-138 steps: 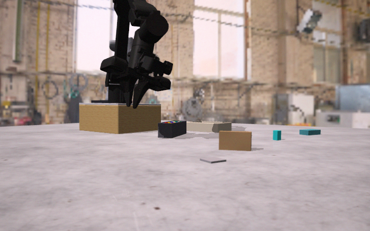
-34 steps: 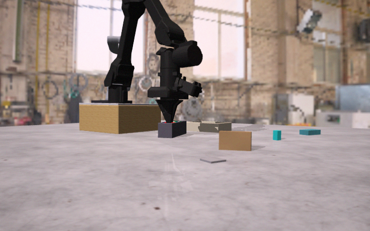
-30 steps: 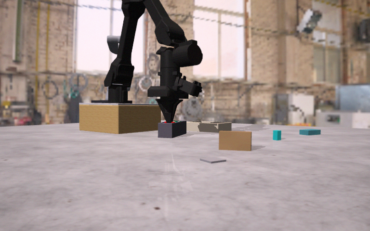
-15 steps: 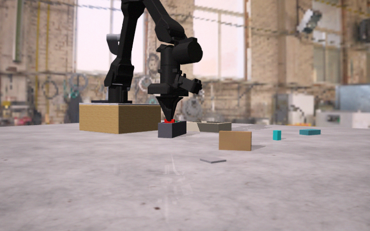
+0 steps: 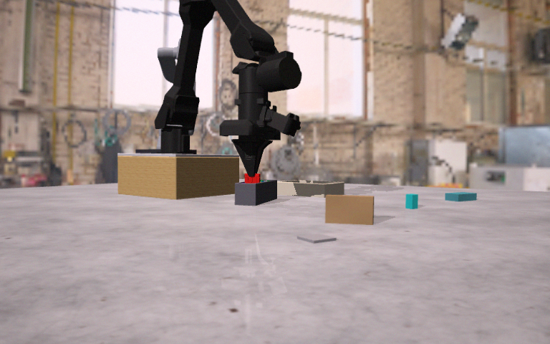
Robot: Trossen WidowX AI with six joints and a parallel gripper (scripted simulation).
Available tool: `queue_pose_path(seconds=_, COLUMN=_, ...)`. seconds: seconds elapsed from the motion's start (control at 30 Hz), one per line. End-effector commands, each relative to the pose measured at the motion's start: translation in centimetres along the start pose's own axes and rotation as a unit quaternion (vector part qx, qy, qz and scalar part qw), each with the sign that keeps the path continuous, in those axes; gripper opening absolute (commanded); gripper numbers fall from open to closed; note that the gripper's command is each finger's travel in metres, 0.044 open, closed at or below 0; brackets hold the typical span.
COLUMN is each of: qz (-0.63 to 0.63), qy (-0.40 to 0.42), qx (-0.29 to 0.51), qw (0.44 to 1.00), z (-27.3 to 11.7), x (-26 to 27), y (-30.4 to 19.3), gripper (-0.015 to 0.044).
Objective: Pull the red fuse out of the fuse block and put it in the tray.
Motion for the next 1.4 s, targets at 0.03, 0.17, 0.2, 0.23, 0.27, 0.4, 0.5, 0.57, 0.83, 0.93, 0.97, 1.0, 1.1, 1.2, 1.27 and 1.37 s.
queue_pose_path(seconds=0.03, qz=-0.001, qy=0.001, qx=0.000, qw=1.000, z=-0.3, x=0.0, y=0.0, gripper=0.0000)
queue_pose_path(seconds=0.17, qz=-0.001, qy=0.001, qx=0.000, qw=1.000, z=-0.5, x=0.0, y=0.0, gripper=0.0000)
queue_pose_path(seconds=0.2, qz=-0.001, qy=0.001, qx=0.000, qw=1.000, z=-0.5, x=0.0, y=0.0, gripper=0.0000)
queue_pose_path(seconds=0.23, qz=-0.001, qy=0.001, qx=0.000, qw=1.000, z=-0.6, x=0.0, y=0.0, gripper=0.0000)
queue_pose_path(seconds=0.27, qz=-0.001, qy=0.001, qx=0.000, qw=1.000, z=-0.6, x=0.0, y=0.0, gripper=0.0000)
queue_pose_path(seconds=0.4, qz=-0.001, qy=0.001, qx=0.000, qw=1.000, z=-0.8, x=0.0, y=0.0, gripper=0.0000)
queue_pose_path(seconds=0.5, qz=-0.001, qy=0.001, qx=0.000, qw=1.000, z=-1.0, x=0.0, y=0.0, gripper=0.0000)
queue_pose_path(seconds=0.57, qz=-0.001, qy=0.001, qx=0.000, qw=1.000, z=-1.1, x=0.0, y=0.0, gripper=0.0000)
queue_pose_path(seconds=0.83, qz=-0.001, qy=0.001, qx=0.000, qw=1.000, z=-1.5, x=0.0, y=0.0, gripper=0.0000)
queue_pose_path(seconds=0.93, qz=-0.002, qy=0.002, qx=0.000, qw=1.000, z=-1.6, x=0.0, y=0.0, gripper=0.0000)
queue_pose_path(seconds=0.97, qz=-0.002, qy=0.002, qx=0.000, qw=1.000, z=-1.7, x=0.0, y=0.0, gripper=0.0000)
queue_pose_path(seconds=1.0, qz=-0.002, qy=0.002, qx=0.000, qw=1.000, z=-1.7, x=0.0, y=0.0, gripper=0.0000)
queue_pose_path(seconds=1.1, qz=-0.002, qy=0.002, qx=0.000, qw=1.000, z=-1.9, x=0.0, y=0.0, gripper=0.0000)
queue_pose_path(seconds=1.2, qz=-0.002, qy=0.002, qx=0.000, qw=1.000, z=-2.0, x=0.0, y=0.0, gripper=0.0000)
queue_pose_path(seconds=1.27, qz=-0.002, qy=0.002, qx=0.000, qw=1.000, z=-2.1, x=0.0, y=0.0, gripper=0.0000)
queue_pose_path(seconds=1.37, qz=-0.002, qy=0.002, qx=0.000, qw=1.000, z=-2.6, x=0.0, y=0.0, gripper=0.0000)
Point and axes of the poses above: the point midway between the two fingers, 35 mm back from their tips, its own z axis out along the fingers, its own x axis across the jaws, y = z × x, the point moved 5 cm from there along -z, back along the fingers, and after that the axes turned 13 degrees about z, right-handed, at the moved point
